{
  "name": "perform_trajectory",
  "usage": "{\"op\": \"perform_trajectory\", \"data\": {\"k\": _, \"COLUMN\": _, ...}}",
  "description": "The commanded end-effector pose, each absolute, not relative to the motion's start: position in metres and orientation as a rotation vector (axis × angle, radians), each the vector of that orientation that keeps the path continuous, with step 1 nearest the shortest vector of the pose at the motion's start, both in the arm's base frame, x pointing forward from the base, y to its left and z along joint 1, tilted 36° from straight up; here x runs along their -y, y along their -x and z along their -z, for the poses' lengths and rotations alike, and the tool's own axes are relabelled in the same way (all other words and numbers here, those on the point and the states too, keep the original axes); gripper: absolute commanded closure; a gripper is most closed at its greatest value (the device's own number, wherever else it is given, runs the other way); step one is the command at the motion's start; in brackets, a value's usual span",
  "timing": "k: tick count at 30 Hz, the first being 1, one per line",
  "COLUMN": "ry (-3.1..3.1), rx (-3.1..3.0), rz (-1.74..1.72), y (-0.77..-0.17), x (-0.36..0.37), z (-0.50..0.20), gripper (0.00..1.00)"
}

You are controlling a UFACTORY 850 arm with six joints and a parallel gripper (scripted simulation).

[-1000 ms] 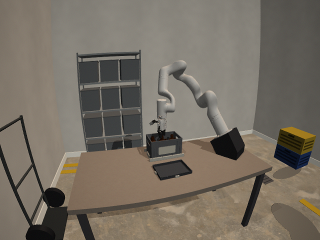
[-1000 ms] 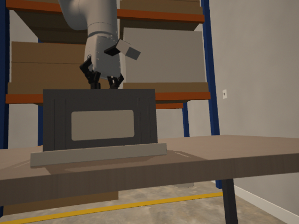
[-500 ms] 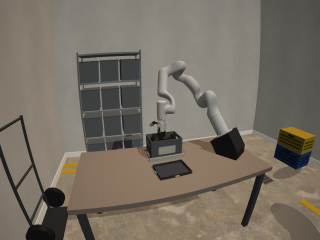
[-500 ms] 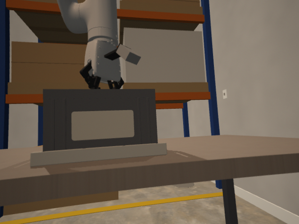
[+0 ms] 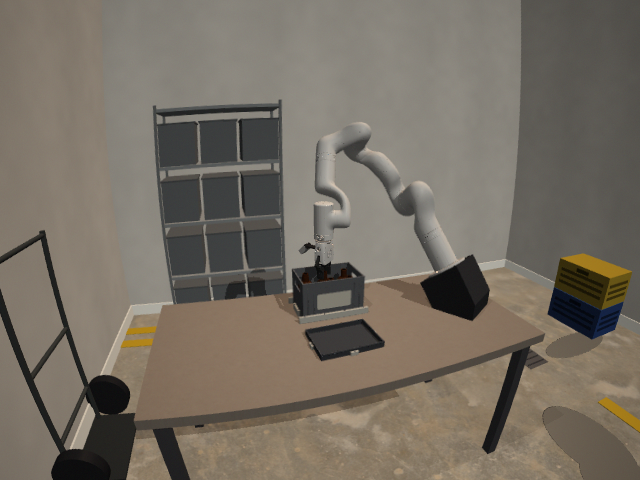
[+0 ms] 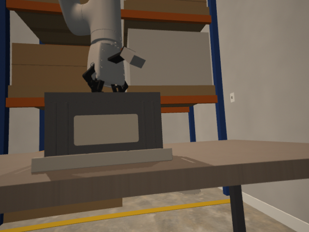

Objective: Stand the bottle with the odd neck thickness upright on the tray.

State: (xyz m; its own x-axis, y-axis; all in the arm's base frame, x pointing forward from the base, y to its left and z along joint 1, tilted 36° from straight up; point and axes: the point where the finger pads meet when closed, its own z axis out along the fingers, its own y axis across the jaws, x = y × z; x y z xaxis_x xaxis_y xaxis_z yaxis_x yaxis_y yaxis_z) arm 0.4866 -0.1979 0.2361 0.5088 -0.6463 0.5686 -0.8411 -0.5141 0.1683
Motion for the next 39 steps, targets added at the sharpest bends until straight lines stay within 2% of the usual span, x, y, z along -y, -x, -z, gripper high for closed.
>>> {"op": "perform_trajectory", "data": {"k": 1, "ry": -2.328, "rx": 1.225, "rz": -0.621, "y": -0.4871, "x": 0.1978, "z": -0.2367, "gripper": 0.35}}
{"op": "perform_trajectory", "data": {"k": 6, "ry": -2.328, "rx": 1.225, "rz": -0.621, "y": -0.4871, "x": 0.1978, "z": -0.2367, "gripper": 0.35}}
{"op": "perform_trajectory", "data": {"k": 7, "ry": -2.328, "rx": 1.225, "rz": -0.621, "y": -0.4871, "x": 0.1978, "z": -0.2367, "gripper": 1.0}}
{"op": "perform_trajectory", "data": {"k": 39, "ry": -2.328, "rx": 1.225, "rz": -0.621, "y": -0.4871, "x": 0.1978, "z": -0.2367, "gripper": 1.0}}
